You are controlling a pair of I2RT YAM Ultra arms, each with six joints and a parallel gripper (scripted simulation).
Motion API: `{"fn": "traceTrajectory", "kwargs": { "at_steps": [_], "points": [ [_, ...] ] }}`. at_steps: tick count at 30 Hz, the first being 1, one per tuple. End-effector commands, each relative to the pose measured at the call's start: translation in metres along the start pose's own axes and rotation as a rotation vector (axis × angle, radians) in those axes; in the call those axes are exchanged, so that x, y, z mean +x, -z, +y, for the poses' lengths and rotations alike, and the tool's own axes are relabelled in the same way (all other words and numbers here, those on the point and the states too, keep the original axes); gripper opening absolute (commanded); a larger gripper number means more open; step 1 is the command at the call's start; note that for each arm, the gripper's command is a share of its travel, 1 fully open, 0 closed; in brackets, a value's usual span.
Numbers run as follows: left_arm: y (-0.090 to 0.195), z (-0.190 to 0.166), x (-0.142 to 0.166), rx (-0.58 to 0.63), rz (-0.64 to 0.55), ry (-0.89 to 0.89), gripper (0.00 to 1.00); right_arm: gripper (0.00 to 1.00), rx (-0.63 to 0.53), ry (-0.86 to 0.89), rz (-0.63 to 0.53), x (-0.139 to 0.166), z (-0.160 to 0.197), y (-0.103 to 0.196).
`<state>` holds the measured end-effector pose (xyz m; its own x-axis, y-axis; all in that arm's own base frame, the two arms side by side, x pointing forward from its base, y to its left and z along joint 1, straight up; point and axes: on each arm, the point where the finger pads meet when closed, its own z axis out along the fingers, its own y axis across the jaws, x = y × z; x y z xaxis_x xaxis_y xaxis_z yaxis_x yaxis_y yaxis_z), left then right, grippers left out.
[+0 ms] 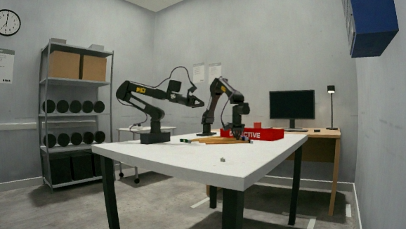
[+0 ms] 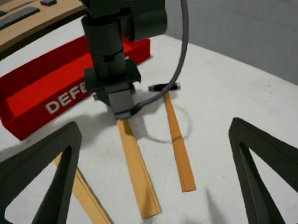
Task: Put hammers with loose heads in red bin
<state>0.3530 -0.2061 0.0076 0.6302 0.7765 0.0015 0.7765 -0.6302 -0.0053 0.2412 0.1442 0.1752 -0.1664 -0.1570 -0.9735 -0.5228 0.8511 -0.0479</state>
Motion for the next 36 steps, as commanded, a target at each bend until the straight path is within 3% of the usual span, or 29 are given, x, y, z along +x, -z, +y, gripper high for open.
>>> {"fn": "traceTrajectory", "kwargs": {
  "at_steps": [1,7,8,9,13,14,15,25,36],
  "points": [
    [0.006,0.003,-0.001,-0.027,0.002,-0.013,0.23,1.00,-0.001,-0.006,-0.021,-0.005,0.001,0.002],
    [0.006,0.003,-0.001,-0.027,0.002,-0.011,0.14,1.00,-0.001,-0.006,-0.021,-0.005,0.001,0.002],
    [0.005,0.002,-0.001,-0.016,0.000,-0.006,0.03,1.00,-0.001,-0.006,-0.021,-0.005,0.001,0.002],
    [0.005,0.002,-0.001,-0.016,0.000,-0.006,0.00,1.00,-0.001,-0.006,-0.021,-0.005,0.001,0.002],
    [0.005,0.002,-0.001,-0.016,0.000,-0.006,0.00,1.00,-0.001,-0.006,-0.021,-0.005,0.001,0.002],
    [0.005,0.002,-0.001,-0.016,0.000,-0.006,0.11,1.00,-0.001,-0.006,-0.021,-0.005,0.001,0.002],
    [0.010,0.002,-0.001,-0.019,0.001,-0.011,0.15,1.00,-0.001,-0.006,-0.021,-0.005,0.001,0.002],
    [0.078,0.001,0.000,-0.024,0.001,-0.010,0.15,1.00,-0.001,-0.006,-0.021,-0.005,0.001,0.002],
    [0.081,0.001,0.000,-0.024,0.001,-0.010,0.15,1.00,-0.001,-0.006,-0.021,-0.005,0.001,0.002]
  ]
}}
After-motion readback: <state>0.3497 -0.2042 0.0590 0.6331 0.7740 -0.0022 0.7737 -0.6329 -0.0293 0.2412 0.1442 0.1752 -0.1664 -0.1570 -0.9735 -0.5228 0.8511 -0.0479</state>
